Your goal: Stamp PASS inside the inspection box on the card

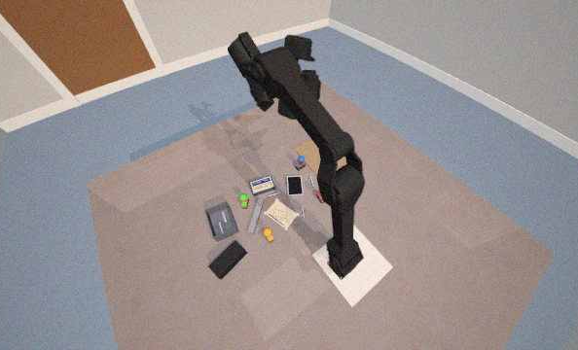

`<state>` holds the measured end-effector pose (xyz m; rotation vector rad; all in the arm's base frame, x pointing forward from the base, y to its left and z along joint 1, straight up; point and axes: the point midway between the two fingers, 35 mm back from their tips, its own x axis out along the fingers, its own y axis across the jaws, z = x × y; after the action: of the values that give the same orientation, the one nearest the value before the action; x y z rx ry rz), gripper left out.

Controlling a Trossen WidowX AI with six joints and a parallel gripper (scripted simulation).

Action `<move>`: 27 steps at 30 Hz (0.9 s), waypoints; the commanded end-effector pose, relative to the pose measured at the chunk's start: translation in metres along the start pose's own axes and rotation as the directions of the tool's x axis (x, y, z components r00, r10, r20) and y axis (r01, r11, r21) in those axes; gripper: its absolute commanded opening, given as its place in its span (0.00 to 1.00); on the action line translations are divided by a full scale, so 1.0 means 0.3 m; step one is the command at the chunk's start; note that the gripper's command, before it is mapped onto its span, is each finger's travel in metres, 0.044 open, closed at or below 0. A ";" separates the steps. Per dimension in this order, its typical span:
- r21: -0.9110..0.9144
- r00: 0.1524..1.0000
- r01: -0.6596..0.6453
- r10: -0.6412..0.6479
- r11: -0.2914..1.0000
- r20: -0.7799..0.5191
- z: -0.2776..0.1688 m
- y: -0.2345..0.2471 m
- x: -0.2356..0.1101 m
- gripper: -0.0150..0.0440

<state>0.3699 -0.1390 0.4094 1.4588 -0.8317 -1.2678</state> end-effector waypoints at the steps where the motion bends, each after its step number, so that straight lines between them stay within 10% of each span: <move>1: -0.019 1.000 0.007 -0.007 1.000 -0.006 -0.006 -0.007 -0.001 0.89; 7: -0.592 0.951 0.108 -0.256 0.798 -0.172 -0.176 -0.259 -0.052 0.62; 13: -0.946 0.807 -0.094 -0.532 0.311 -0.255 -0.292 -0.545 -0.164 0.61; 20: -0.866 0.603 -0.486 -0.762 -0.117 -0.235 -0.332 -0.809 -0.311 0.61; 27: -0.457 0.364 -0.848 -0.922 -0.269 -0.132 -0.308 -1.039 -0.478 0.61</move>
<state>0.4177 0.0546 0.1905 0.3781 1.1819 -0.5892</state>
